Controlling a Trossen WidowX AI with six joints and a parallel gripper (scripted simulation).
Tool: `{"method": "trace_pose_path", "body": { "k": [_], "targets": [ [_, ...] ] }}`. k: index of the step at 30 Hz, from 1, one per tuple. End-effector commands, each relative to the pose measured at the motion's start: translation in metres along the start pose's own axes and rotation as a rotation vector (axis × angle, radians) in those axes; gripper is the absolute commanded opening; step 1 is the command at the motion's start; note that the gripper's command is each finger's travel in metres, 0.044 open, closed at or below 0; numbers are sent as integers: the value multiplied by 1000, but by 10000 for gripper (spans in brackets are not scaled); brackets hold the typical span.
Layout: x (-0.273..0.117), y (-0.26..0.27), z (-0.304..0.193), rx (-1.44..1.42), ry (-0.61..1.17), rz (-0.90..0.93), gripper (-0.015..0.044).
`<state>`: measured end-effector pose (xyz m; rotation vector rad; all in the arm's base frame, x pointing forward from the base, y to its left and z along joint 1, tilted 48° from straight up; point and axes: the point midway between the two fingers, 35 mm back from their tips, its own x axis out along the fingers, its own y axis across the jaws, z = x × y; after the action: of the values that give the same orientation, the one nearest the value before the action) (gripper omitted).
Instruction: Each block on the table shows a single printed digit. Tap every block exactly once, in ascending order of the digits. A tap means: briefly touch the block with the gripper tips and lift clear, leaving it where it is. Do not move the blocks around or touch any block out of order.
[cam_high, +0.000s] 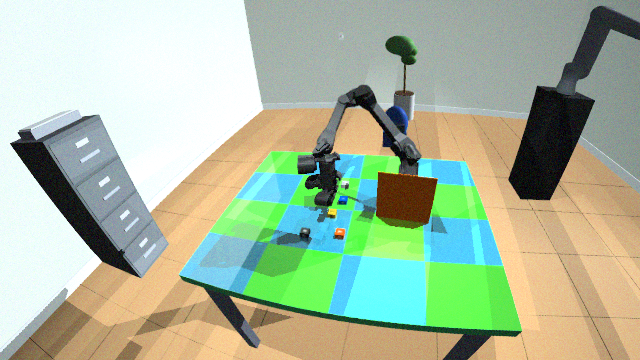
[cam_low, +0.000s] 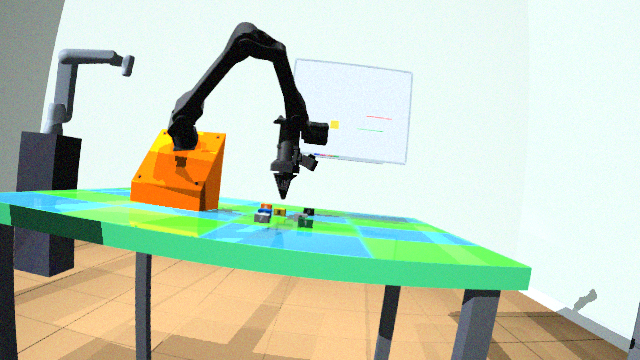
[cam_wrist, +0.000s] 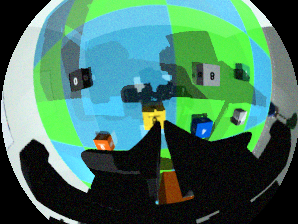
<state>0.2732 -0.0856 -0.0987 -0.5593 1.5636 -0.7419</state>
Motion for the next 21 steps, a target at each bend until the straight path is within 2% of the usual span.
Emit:
{"method": "trace_pose_path", "body": {
  "k": [1, 14, 21],
  "targets": [
    [9, -1, -3, -8, 7, -7, 20],
    [29, -1, -3, -8, 8, -9, 20],
    [25, -1, -1, -1, 1, -3, 20]
  ]
}}
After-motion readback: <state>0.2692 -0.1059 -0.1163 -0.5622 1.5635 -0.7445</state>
